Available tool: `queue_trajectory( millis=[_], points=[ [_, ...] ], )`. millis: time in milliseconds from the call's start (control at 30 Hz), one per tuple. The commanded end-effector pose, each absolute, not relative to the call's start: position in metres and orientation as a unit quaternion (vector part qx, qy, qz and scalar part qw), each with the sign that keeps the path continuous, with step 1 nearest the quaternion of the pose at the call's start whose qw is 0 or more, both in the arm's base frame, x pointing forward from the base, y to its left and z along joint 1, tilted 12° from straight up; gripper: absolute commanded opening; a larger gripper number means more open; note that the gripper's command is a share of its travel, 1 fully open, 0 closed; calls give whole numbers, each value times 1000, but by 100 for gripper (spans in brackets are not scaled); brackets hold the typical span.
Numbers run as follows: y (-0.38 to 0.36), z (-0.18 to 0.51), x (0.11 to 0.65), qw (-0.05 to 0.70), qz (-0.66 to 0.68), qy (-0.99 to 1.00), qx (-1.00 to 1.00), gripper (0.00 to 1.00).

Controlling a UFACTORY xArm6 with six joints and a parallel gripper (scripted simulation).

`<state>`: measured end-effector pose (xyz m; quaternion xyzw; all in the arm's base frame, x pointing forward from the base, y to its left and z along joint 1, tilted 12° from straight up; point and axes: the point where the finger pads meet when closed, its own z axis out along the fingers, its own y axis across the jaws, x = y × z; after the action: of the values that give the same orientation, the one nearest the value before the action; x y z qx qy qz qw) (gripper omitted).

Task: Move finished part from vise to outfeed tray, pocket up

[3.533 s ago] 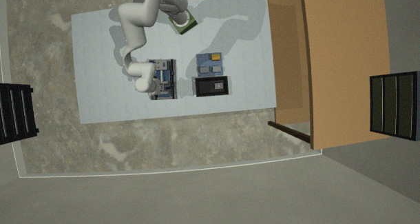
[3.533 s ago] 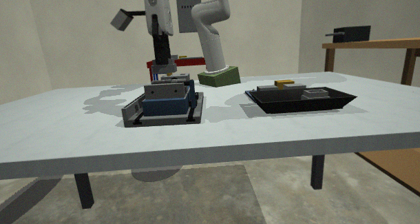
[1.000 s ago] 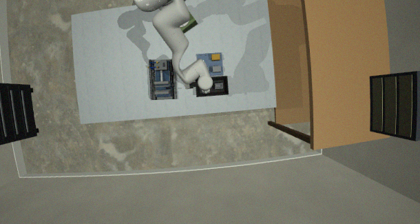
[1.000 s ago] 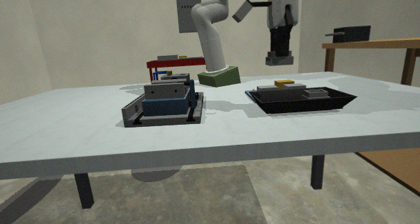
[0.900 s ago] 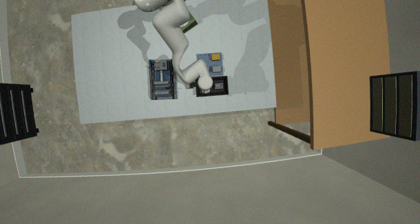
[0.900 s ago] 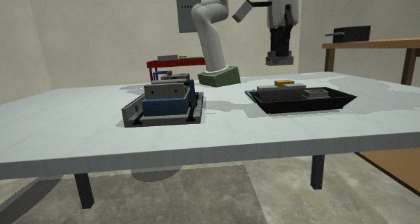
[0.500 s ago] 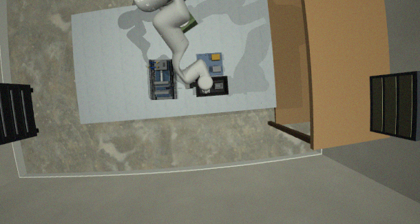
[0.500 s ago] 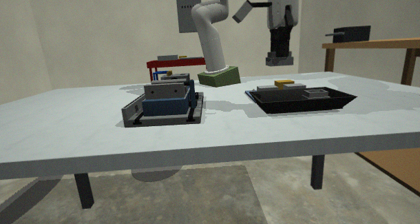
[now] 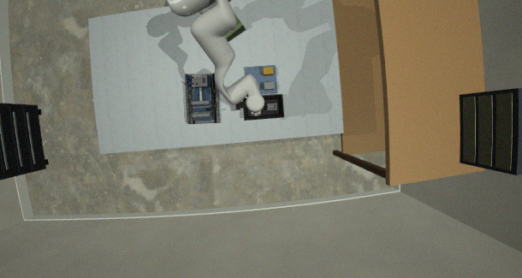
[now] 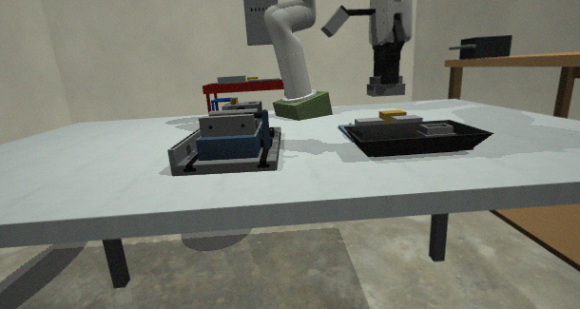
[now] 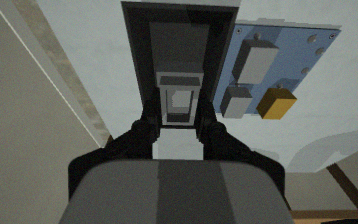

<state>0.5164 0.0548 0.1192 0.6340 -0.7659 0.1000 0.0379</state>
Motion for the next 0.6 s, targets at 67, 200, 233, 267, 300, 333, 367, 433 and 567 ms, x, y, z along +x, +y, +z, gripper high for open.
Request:
queue_trajectory(
  millis=[67,200,233,267,300,333,367,433,567],
  points=[
    [54,114,518,36,101,-766,634,0],
    [53,107,519,36,101,-766,634,0],
    [52,106,519,36,101,-766,634,0],
    [52,104,519,36,101,-766,634,0],
    [52,102,519,36,101,-766,634,0],
    [51,100,519,36,101,-766,634,0],
    [51,98,520,36,101,-766,634,0],
    [50,95,520,36,101,-766,634,0],
    [49,91,520,36,101,-766,634,0]
  ],
)
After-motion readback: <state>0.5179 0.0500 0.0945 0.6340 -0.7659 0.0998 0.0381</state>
